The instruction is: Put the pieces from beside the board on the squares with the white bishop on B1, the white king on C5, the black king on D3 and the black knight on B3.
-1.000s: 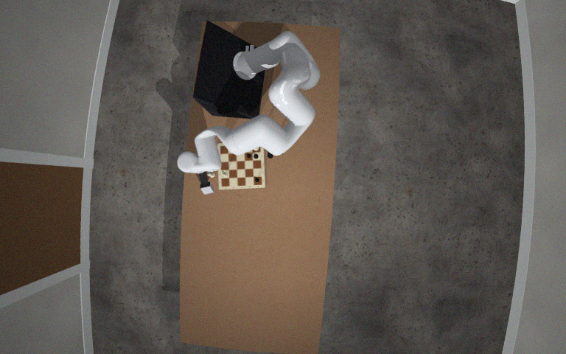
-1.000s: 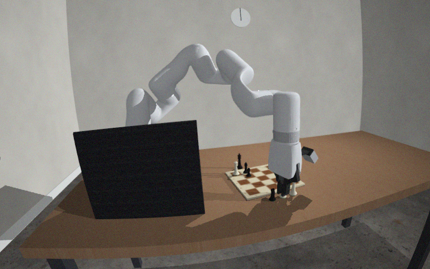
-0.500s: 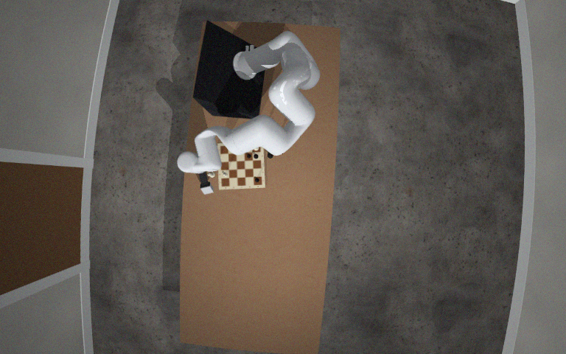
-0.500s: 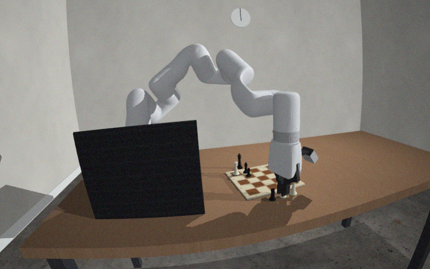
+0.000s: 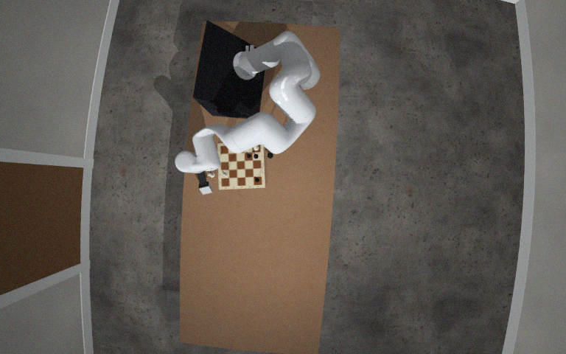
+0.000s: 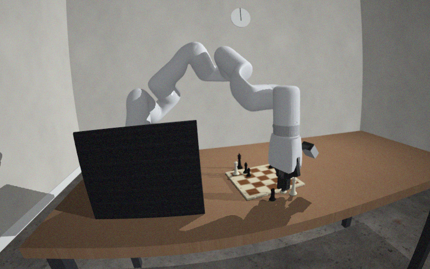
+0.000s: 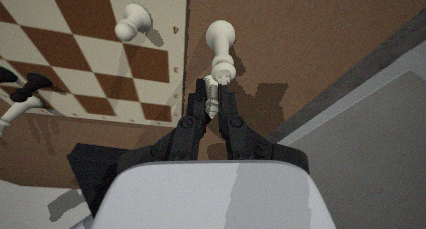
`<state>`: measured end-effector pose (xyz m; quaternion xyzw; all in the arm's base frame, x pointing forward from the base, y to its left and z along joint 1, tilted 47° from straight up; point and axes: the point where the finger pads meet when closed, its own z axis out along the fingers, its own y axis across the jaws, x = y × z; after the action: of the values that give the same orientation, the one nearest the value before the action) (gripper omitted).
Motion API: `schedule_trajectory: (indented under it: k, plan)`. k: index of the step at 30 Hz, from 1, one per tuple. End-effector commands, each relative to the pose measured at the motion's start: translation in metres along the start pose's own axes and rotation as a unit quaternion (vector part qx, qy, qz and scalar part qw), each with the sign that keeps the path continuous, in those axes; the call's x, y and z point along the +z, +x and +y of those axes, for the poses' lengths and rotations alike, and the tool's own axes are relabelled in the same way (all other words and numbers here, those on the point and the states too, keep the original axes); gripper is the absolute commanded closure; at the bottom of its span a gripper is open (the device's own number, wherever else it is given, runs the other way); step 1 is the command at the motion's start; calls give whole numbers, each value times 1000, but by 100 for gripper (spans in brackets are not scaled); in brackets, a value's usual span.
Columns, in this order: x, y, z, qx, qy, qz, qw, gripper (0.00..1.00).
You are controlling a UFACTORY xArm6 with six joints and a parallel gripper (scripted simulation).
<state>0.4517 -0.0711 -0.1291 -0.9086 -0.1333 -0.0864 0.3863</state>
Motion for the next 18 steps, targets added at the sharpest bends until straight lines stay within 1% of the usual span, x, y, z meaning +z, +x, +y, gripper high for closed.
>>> schedule_trajectory:
  k: [1, 5, 8, 18]
  plan:
    - [-40, 2, 1, -1, -2, 2, 1000, 100]
    - [-68, 1, 1, -1, -2, 2, 1000, 100]
    - [-81, 1, 1, -1, -2, 2, 1000, 100]
    - [-84, 1, 1, -1, -2, 2, 1000, 100]
